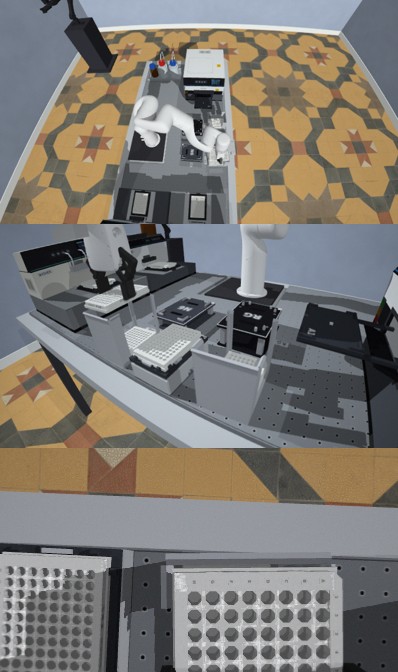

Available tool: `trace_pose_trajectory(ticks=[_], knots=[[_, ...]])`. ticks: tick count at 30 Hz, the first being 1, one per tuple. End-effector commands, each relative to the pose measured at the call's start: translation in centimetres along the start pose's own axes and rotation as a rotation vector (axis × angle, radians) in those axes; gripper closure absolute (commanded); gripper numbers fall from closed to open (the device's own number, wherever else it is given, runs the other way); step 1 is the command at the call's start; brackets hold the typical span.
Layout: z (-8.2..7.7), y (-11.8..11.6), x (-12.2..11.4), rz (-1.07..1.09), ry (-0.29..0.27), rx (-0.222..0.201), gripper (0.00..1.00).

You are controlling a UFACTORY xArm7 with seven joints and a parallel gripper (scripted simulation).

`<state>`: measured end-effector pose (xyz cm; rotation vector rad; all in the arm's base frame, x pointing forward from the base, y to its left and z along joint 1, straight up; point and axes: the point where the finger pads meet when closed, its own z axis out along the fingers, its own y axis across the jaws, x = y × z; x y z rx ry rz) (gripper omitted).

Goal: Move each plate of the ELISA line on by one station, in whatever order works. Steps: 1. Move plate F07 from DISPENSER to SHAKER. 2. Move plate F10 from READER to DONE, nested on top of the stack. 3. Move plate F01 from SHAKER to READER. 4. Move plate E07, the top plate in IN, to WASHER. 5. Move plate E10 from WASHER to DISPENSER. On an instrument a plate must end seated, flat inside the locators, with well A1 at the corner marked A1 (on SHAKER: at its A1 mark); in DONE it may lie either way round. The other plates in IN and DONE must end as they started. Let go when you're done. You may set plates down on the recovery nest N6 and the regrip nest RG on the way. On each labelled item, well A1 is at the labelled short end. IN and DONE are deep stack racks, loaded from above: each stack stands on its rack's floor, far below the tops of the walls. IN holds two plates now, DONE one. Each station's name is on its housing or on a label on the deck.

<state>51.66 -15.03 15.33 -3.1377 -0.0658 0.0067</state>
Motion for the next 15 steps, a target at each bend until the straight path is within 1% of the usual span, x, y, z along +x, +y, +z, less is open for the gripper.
trace_pose_trajectory(ticks=[1,15], knots=[[-0.2,0.04,0.12,0.0,0.005,-0.001,1.0],[0.52,0.04,0.11,0.0,0.004,-0.001,1.0]])
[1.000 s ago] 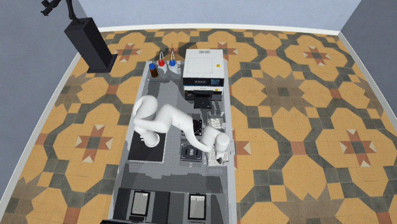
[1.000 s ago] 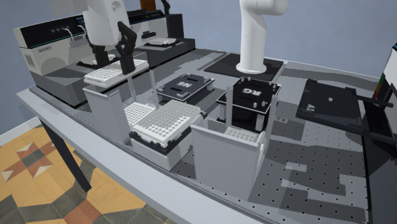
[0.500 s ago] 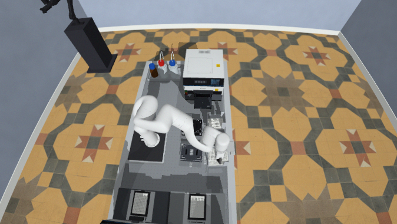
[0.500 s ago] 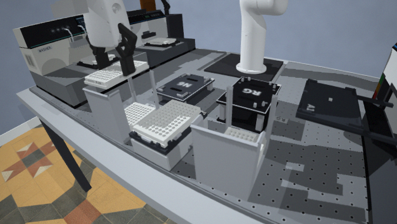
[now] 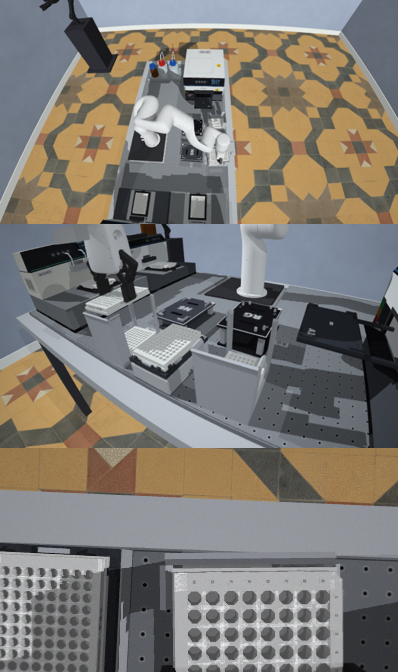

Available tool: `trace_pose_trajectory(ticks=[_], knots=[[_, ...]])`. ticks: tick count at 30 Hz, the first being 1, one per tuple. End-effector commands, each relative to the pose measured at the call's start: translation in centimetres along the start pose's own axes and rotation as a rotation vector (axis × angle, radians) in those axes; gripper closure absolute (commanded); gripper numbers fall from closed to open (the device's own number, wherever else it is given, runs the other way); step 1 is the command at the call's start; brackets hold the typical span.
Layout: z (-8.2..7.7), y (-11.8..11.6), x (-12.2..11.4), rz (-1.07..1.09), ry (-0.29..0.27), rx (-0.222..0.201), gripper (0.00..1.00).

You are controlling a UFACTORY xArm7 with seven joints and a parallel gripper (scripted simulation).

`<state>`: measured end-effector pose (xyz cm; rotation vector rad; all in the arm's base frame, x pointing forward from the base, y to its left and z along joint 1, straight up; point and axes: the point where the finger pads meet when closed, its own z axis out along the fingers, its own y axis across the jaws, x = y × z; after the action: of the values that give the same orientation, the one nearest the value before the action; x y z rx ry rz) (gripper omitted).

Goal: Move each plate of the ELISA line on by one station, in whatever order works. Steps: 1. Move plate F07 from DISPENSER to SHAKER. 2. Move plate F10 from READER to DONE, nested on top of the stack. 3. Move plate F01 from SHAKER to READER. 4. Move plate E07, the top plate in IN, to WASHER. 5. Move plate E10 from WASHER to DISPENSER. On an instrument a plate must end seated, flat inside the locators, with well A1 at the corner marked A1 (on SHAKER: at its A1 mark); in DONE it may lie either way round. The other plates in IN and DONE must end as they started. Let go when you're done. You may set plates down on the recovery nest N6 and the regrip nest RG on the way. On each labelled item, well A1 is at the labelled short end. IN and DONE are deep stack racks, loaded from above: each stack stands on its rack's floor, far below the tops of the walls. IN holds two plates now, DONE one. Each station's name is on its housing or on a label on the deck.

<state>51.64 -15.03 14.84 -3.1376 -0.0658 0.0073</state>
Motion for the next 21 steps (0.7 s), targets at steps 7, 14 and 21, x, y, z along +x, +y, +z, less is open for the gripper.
trace_pose_trajectory(ticks=[7,14,21], knots=[[0.4,0.0,0.1,0.0,0.005,-0.002,1.0],[0.8,0.0,0.1,0.0,0.005,-0.002,1.0],[1.3,0.0,0.1,0.0,0.005,-0.002,1.0]])
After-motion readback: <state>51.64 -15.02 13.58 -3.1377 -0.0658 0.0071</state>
